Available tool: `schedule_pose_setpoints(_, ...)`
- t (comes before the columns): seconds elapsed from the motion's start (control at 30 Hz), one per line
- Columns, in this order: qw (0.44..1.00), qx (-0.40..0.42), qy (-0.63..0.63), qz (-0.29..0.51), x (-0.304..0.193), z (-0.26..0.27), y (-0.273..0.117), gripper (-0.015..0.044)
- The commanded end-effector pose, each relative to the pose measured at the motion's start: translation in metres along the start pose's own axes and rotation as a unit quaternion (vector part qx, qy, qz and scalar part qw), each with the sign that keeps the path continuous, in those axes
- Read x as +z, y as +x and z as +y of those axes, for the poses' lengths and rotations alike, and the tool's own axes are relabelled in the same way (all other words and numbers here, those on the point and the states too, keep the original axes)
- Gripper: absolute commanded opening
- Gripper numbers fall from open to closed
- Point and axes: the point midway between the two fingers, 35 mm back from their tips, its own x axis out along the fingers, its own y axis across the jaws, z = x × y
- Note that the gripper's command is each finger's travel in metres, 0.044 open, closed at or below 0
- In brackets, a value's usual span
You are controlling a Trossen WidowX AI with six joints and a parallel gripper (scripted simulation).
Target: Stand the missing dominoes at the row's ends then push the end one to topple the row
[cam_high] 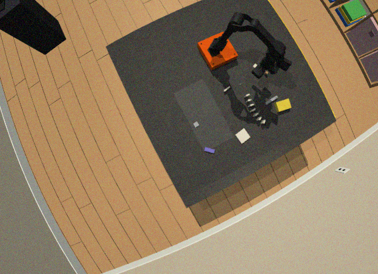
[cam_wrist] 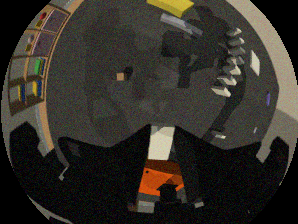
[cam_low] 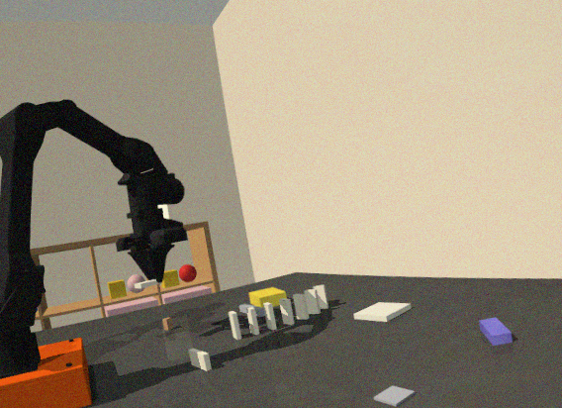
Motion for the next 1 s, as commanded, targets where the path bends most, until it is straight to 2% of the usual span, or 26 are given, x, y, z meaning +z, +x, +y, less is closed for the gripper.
schedule_pose_setpoints(0.0, 0.972, 0.000, 0.235, 0.000, -0.019, -0.008, 0.001, 0.0107)
schedule_pose_setpoints(0.4, 0.973, -0.002, 0.231, -0.007, -0.017, -0.007, 0.003, 0.0107)
schedule_pose_setpoints(0.97, 0.972, -0.045, 0.166, -0.158, 0.018, 0.012, 0.048, 0.0107)
